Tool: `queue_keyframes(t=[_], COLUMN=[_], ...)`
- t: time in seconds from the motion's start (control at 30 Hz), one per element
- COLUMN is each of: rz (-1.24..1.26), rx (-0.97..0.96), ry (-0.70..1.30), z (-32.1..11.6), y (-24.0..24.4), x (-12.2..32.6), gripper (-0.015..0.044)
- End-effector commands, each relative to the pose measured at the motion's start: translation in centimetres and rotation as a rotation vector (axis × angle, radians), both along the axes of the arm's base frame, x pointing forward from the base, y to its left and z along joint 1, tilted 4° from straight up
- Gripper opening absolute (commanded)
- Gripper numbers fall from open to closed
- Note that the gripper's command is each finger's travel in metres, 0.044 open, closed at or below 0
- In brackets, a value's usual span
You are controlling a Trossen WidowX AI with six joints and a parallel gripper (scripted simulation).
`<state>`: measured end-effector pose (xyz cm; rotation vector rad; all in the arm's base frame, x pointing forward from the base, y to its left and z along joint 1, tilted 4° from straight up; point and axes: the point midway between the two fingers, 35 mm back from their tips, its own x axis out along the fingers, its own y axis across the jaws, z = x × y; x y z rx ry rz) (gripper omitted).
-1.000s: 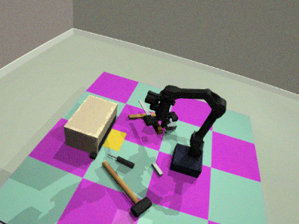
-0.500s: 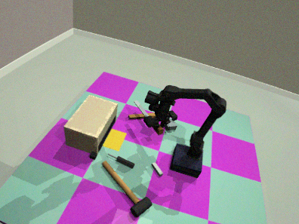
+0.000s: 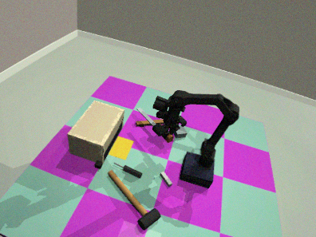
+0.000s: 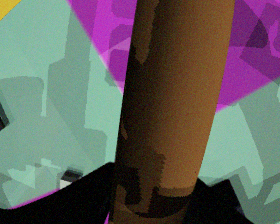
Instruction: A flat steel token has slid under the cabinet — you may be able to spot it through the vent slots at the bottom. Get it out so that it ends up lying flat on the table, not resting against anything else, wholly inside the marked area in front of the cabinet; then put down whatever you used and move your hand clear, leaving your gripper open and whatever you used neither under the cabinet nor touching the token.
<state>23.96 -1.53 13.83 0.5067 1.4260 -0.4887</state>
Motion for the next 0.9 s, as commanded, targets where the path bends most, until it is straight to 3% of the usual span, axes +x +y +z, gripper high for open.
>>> queue_keyframes(t=[0.0, 0.87], rz=[0.042, 0.250], rx=[-0.015, -0.033], ry=[-0.002, 0.003], z=[0.06, 0.05], y=[-0.14, -0.05], x=[0.02, 0.00], gripper=[0.0000, 0.0000])
